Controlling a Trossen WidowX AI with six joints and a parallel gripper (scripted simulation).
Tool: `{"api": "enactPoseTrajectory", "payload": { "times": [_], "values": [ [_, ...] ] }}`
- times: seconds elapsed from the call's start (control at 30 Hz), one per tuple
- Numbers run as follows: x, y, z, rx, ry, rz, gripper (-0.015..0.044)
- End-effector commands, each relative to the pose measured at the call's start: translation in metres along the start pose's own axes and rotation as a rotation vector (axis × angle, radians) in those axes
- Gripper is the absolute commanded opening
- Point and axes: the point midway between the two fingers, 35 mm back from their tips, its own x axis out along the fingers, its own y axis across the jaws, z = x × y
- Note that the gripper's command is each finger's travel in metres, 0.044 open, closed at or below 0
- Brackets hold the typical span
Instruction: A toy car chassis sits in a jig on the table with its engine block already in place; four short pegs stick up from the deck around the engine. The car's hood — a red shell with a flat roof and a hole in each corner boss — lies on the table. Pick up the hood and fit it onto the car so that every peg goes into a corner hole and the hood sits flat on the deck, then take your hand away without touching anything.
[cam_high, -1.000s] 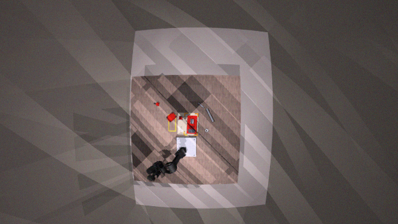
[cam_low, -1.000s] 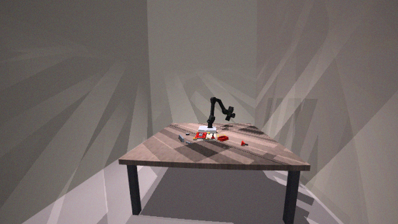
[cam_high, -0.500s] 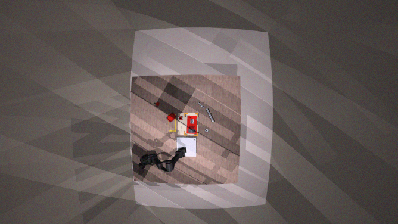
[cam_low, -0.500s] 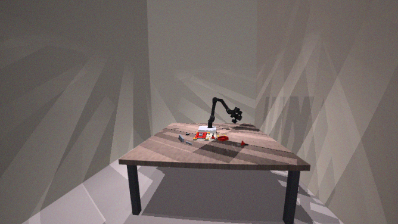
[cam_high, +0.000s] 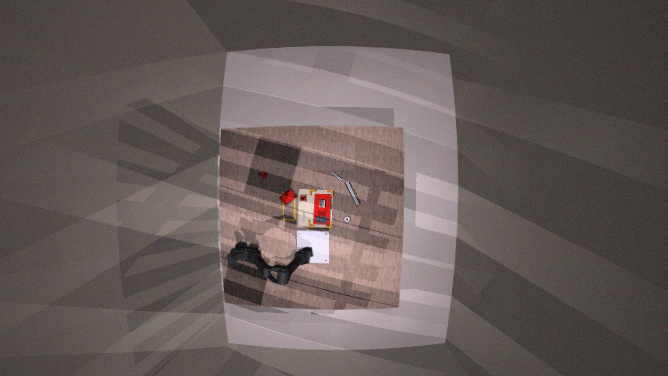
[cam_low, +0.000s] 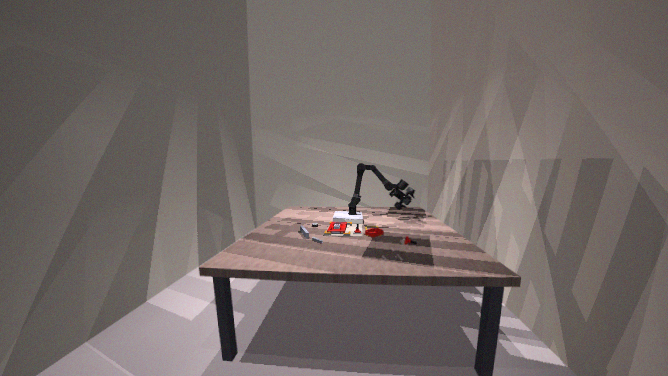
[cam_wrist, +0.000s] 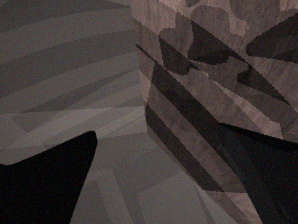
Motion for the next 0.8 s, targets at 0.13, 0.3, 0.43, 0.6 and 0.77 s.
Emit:
{"api": "enactPoseTrajectory", "payload": {
  "times": [0.13, 0.3, 0.43, 0.6, 0.77],
  "values": [
    [-0.040, -0.005, 0.083, 0.072, -0.240, -0.068, 0.0440],
    [-0.070, -0.014, 0.124, 0.147, -0.353, -0.114, 0.0440],
    [-0.104, -0.026, 0.158, 0.240, -0.450, -0.157, 0.0440],
    [-0.152, -0.045, 0.195, 0.361, -0.570, -0.222, 0.0440],
    [-0.208, -0.070, 0.225, 0.491, -0.689, -0.312, 0.0440]
  ]
}}
